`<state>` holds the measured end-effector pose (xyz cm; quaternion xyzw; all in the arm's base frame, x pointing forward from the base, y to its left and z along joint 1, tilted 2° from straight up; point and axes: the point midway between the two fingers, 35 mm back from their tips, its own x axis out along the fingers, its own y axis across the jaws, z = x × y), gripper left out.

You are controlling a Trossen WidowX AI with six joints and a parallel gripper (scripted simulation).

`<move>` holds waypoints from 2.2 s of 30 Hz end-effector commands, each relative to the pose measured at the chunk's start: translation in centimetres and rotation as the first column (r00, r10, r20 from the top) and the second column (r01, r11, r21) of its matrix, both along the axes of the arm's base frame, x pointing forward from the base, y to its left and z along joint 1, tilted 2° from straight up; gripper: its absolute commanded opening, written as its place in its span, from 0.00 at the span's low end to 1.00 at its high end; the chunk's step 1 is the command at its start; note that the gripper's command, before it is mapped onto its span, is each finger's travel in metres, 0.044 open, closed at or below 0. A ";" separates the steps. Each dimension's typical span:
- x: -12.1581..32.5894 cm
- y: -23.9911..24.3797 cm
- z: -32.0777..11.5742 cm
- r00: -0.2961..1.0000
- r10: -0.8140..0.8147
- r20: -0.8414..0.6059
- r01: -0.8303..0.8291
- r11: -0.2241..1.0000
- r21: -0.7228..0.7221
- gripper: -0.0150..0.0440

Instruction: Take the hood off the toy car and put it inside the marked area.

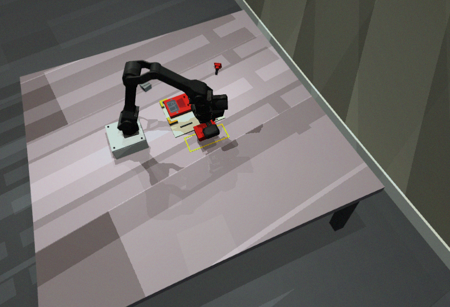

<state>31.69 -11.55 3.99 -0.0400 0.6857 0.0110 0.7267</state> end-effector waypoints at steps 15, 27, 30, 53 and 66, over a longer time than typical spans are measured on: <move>-0.2 0.1 -1.4 1.000 0.003 -0.006 -0.003 1.000 0.005 0.25; -0.3 0.1 -2.1 1.000 0.003 -0.006 -0.003 1.000 0.005 0.25; -0.3 0.1 -2.3 1.000 0.003 -0.006 -0.003 1.000 0.005 0.25; -0.3 0.1 -3.2 1.000 0.003 -0.006 -0.003 1.000 0.005 0.25; -0.2 0.0 -3.9 1.000 0.003 -0.006 -0.003 1.000 0.005 0.25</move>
